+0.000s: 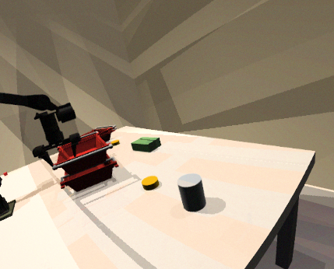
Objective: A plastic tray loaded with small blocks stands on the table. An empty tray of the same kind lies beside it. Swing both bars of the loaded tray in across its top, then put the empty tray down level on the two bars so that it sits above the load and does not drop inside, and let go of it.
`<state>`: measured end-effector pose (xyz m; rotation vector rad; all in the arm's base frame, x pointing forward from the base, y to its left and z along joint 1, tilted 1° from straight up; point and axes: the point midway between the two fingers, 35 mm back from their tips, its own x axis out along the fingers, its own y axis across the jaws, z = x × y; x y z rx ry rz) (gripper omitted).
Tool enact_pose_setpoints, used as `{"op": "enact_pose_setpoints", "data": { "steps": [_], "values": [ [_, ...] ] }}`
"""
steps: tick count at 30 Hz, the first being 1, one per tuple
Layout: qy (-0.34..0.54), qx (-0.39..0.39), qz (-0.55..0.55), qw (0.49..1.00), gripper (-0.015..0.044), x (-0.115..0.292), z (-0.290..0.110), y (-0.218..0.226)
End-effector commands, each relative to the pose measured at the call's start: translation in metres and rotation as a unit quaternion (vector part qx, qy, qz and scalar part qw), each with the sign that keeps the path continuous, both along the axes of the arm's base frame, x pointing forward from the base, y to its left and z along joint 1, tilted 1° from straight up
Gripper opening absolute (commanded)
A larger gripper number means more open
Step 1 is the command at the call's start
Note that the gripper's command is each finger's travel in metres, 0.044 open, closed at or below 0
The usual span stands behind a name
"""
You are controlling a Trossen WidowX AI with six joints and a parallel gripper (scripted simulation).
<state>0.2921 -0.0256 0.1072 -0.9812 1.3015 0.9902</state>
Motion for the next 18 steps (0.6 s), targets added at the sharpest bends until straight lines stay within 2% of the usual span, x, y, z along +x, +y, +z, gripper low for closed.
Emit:
{"op": "enact_pose_setpoints", "data": {
  "steps": [1,18],
  "values": [
    [0.000,0.000,0.000,1.000,0.0440,0.000,0.002,0.000],
    [-0.005,-0.001,-0.001,1.000,0.0440,0.003,0.079,-0.002]
  ]
}}
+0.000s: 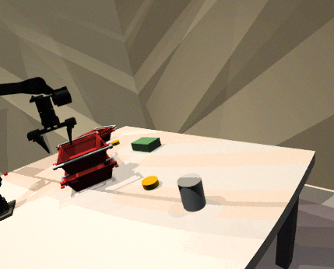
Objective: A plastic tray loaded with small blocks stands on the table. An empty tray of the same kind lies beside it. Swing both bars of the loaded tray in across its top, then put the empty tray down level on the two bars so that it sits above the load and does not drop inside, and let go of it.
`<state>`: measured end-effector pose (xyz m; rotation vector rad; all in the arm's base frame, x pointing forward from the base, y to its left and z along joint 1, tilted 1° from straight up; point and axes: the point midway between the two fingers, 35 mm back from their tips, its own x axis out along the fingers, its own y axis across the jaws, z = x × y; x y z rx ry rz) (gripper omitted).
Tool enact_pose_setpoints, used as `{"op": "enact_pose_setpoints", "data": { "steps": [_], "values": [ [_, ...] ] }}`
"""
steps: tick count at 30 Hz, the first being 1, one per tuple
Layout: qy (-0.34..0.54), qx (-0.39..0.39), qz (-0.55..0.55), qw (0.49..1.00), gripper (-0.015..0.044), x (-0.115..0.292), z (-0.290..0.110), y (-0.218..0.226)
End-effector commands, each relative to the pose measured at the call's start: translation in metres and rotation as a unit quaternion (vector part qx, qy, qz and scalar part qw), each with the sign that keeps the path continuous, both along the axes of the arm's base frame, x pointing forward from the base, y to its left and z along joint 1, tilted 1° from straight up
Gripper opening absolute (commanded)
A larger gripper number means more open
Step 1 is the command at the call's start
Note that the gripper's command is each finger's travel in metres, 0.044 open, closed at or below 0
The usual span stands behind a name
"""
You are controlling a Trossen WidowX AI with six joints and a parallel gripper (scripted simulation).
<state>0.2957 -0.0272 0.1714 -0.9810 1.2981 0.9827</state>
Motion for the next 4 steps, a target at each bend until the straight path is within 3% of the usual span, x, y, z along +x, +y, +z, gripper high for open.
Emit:
{"op": "enact_pose_setpoints", "data": {
  "steps": [1,4],
  "values": [
    [-0.002,-0.001,0.001,1.000,0.0440,-0.001,0.020,-0.001],
    [-0.003,-0.001,0.000,1.000,0.0440,-0.004,0.034,-0.001]
  ]
}}
